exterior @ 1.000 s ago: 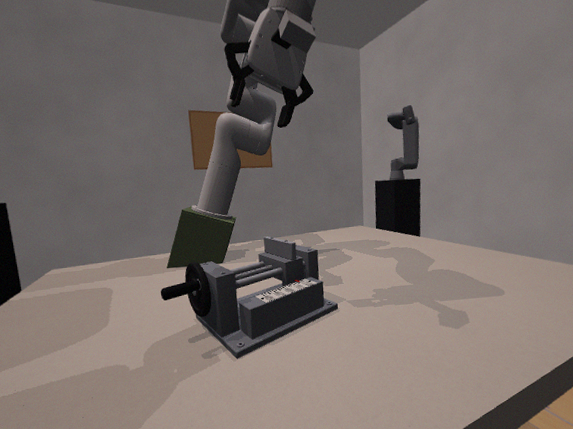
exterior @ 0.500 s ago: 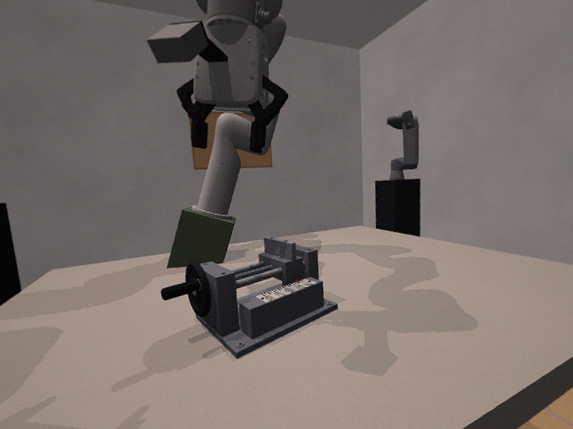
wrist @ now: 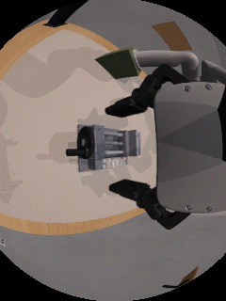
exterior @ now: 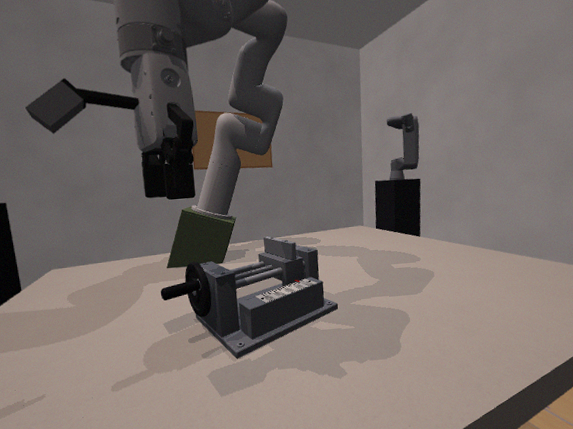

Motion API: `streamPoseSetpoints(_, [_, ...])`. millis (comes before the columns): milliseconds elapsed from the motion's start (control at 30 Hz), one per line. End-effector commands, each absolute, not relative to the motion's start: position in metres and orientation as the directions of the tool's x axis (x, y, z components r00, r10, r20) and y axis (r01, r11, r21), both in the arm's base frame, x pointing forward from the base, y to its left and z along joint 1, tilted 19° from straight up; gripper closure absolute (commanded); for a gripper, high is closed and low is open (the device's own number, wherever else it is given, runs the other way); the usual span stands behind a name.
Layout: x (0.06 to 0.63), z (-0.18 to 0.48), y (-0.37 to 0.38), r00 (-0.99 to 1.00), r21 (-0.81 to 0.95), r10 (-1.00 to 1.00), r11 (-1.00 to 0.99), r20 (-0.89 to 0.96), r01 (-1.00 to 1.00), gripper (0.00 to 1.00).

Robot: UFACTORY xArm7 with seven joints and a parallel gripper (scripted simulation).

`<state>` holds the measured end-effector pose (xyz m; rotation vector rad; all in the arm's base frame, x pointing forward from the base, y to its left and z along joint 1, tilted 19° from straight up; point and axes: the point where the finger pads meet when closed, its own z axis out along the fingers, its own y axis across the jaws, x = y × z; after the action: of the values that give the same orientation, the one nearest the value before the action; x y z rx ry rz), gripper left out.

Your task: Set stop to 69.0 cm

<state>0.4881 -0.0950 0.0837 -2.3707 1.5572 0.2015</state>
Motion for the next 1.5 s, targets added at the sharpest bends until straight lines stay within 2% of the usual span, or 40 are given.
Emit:
streamPoseSetpoints(0, [0.495, 0.078, -0.101, 0.363, -0.169, -0.886, -0.326, -0.287, -0.930, 0.00])
streamPoseSetpoints(567, [0.495, 0.078, -0.101, 0.363, -0.169, -0.886, -0.326, -0.287, -0.930, 0.00])
streamPoseSetpoints(600, [0.495, 0.078, -0.100, 0.363, -0.169, -0.886, -0.326, -0.287, -0.930, 0.43])
streamPoseSetpoints(967, [0.507, 0.098, -0.043, 0.363, -0.170, -0.886, -0.326, -0.287, -0.930, 0.43])
streamPoseSetpoints(1167, [0.509, 0.058, -0.029, 0.363, -0.170, -0.886, -0.326, -0.287, -0.930, 0.43])
streamPoseSetpoints(1467, [0.509, 0.055, -0.028, 0.363, -0.170, -0.886, -0.326, -0.287, -0.930, 0.43])
